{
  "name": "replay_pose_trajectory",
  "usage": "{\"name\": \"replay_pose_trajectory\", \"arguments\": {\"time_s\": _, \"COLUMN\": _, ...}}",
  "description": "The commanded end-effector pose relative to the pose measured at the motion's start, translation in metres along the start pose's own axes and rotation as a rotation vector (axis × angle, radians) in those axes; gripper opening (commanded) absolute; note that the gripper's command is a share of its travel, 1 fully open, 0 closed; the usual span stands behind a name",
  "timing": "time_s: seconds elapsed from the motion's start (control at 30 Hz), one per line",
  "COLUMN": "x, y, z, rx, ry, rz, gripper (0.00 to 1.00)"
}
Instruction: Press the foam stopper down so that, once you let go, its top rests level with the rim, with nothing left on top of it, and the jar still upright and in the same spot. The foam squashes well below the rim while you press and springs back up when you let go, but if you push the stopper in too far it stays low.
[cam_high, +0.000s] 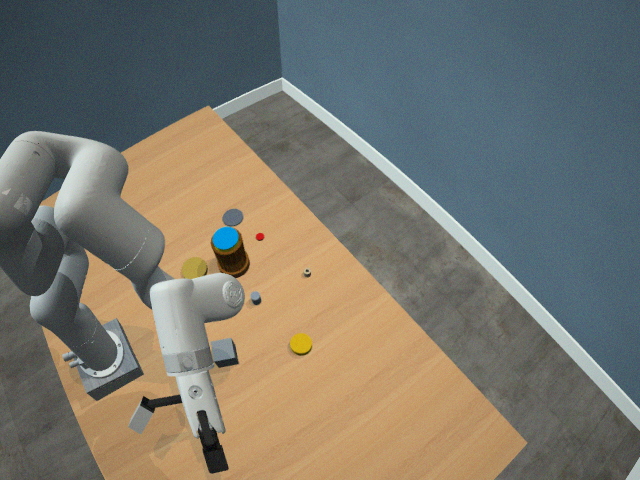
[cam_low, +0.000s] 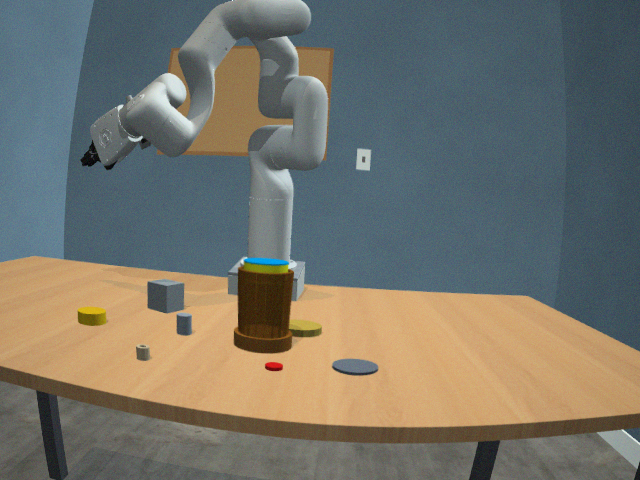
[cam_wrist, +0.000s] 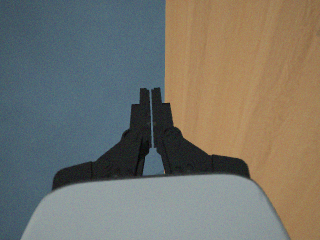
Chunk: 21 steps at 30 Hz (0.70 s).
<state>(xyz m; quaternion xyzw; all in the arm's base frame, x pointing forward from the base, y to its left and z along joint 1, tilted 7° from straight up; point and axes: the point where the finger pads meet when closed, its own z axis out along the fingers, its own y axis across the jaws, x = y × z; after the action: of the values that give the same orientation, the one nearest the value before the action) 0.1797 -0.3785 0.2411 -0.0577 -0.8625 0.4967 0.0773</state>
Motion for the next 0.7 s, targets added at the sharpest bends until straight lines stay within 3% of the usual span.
{"name": "replay_pose_trajectory", "arguments": {"time_s": 0.0, "x": -0.009, "y": 0.021, "z": -0.033, "rx": -0.082, "ry": -0.014, "rz": -0.010, "gripper": 0.00}}
{"name": "replay_pose_trajectory", "arguments": {"time_s": 0.03, "x": -0.009, "y": 0.021, "z": -0.033, "rx": -0.082, "ry": -0.014, "rz": -0.010, "gripper": 0.00}}
{"name": "replay_pose_trajectory", "arguments": {"time_s": 0.07, "x": -0.015, "y": 0.035, "z": -0.051, "rx": -0.128, "ry": -0.030, "rz": -0.018, "gripper": 0.00}}
{"name": "replay_pose_trajectory", "arguments": {"time_s": 0.13, "x": -0.015, "y": 0.035, "z": -0.051, "rx": -0.128, "ry": -0.030, "rz": -0.018, "gripper": 0.00}}
{"name": "replay_pose_trajectory", "arguments": {"time_s": 0.17, "x": -0.021, "y": 0.049, "z": -0.070, "rx": -0.176, "ry": -0.047, "rz": -0.027, "gripper": 0.00}}
{"name": "replay_pose_trajectory", "arguments": {"time_s": 0.2, "x": -0.021, "y": 0.049, "z": -0.070, "rx": -0.176, "ry": -0.047, "rz": -0.027, "gripper": 0.00}}
{"name": "replay_pose_trajectory", "arguments": {"time_s": 0.23, "x": -0.027, "y": 0.065, "z": -0.090, "rx": -0.228, "ry": -0.065, "rz": -0.038, "gripper": 0.00}}
{"name": "replay_pose_trajectory", "arguments": {"time_s": 0.3, "x": -0.027, "y": 0.065, "z": -0.090, "rx": -0.228, "ry": -0.065, "rz": -0.038, "gripper": 0.00}}
{"name": "replay_pose_trajectory", "arguments": {"time_s": 0.33, "x": -0.032, "y": 0.082, "z": -0.111, "rx": -0.282, "ry": -0.085, "rz": -0.051, "gripper": 0.00}}
{"name": "replay_pose_trajectory", "arguments": {"time_s": 0.37, "x": -0.032, "y": 0.082, "z": -0.111, "rx": -0.282, "ry": -0.085, "rz": -0.051, "gripper": 0.00}}
{"name": "replay_pose_trajectory", "arguments": {"time_s": 0.4, "x": -0.039, "y": 0.099, "z": -0.132, "rx": -0.336, "ry": -0.104, "rz": -0.060, "gripper": 0.00}}
{"name": "replay_pose_trajectory", "arguments": {"time_s": 0.47, "x": -0.039, "y": 0.099, "z": -0.132, "rx": -0.336, "ry": -0.104, "rz": -0.060, "gripper": 0.00}}
{"name": "replay_pose_trajectory", "arguments": {"time_s": 0.5, "x": -0.046, "y": 0.116, "z": -0.155, "rx": -0.391, "ry": -0.123, "rz": -0.071, "gripper": 0.00}}
{"name": "replay_pose_trajectory", "arguments": {"time_s": 0.53, "x": -0.046, "y": 0.116, "z": -0.155, "rx": -0.391, "ry": -0.123, "rz": -0.071, "gripper": 0.00}}
{"name": "replay_pose_trajectory", "arguments": {"time_s": 0.57, "x": -0.053, "y": 0.133, "z": -0.177, "rx": -0.449, "ry": -0.142, "rz": -0.080, "gripper": 0.00}}
{"name": "replay_pose_trajectory", "arguments": {"time_s": 0.67, "x": -0.059, "y": 0.147, "z": -0.195, "rx": -0.507, "ry": -0.162, "rz": -0.090, "gripper": 0.00}}
